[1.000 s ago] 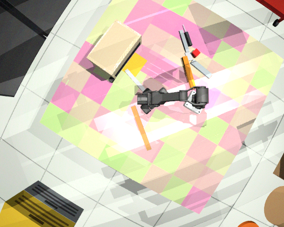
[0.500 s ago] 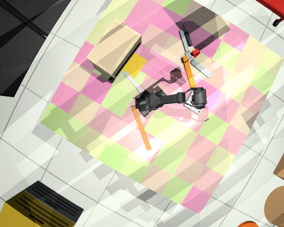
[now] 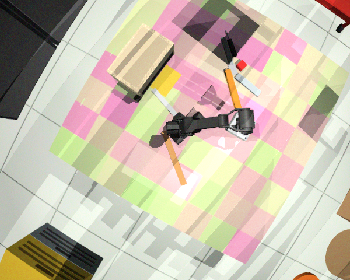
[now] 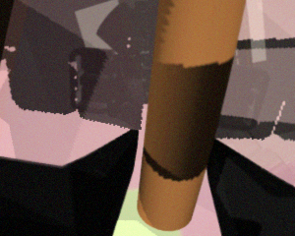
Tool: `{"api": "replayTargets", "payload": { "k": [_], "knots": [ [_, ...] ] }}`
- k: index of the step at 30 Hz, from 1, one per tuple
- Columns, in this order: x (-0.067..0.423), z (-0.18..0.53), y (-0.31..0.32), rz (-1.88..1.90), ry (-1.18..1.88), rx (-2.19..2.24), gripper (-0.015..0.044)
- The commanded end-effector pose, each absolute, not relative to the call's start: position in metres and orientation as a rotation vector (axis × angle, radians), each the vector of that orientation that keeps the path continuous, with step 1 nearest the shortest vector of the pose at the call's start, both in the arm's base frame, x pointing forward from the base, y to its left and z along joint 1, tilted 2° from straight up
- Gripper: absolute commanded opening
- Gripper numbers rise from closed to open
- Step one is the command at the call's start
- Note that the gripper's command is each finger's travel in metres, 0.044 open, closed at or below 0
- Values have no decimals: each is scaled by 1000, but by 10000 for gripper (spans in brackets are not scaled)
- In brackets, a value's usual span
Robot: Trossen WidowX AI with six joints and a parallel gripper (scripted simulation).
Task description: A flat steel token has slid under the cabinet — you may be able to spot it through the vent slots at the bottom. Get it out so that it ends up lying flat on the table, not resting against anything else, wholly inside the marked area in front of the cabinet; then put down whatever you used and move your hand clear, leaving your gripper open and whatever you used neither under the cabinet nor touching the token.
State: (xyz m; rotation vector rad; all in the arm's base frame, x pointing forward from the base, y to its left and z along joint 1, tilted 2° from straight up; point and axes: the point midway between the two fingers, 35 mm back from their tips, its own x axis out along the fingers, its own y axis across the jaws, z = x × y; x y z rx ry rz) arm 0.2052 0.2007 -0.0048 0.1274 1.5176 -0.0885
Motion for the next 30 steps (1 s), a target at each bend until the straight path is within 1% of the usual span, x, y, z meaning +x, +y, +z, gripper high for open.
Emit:
{"api": "replayTargets", "payload": {
  "k": [1,3,18,23,30],
  "knots": [
    [205,-5,201,-88,1517,128,226],
    [205,-5,201,-87,1516,129,270],
    [205,-9,200,-87,1514,130,270],
    [205,-7,200,-86,1515,129,139],
    [205,-7,200,-86,1515,129,91]
  ]
}}
